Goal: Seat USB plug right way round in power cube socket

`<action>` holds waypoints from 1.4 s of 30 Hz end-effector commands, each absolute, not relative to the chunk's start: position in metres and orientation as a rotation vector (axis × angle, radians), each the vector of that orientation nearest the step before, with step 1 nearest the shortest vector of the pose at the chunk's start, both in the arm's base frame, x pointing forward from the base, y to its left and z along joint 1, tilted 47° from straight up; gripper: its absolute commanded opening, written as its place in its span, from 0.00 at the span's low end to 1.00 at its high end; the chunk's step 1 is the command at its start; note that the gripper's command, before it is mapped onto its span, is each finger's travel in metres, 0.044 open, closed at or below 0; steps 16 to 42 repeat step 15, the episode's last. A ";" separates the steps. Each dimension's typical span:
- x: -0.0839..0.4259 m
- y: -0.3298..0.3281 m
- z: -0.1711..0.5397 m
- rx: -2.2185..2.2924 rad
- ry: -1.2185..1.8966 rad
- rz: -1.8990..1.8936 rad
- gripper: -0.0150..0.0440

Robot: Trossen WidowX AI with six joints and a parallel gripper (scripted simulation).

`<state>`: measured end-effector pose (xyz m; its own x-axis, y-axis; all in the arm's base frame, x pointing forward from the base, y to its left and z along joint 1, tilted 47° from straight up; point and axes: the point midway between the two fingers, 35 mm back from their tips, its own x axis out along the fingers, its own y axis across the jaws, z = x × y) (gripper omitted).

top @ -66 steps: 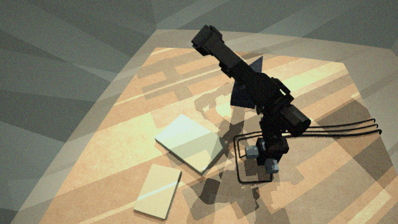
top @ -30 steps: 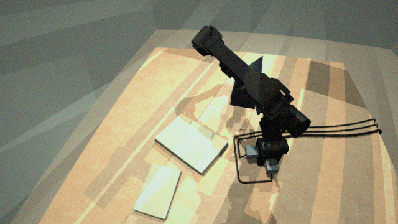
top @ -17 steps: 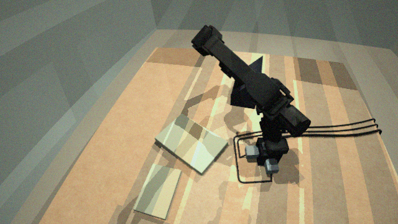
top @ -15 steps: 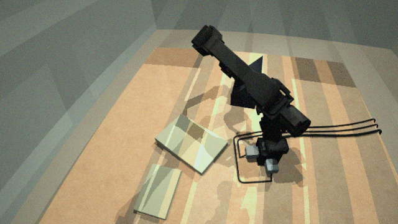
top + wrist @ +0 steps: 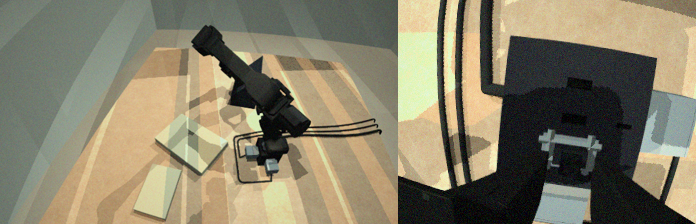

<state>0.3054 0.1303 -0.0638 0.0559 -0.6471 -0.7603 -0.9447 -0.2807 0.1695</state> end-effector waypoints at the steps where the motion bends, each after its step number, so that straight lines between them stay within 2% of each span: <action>1: 0.305 0.130 -0.064 -1.966 1.595 1.085 0.42; 42: 0.304 0.138 -0.056 -1.966 1.594 1.086 0.42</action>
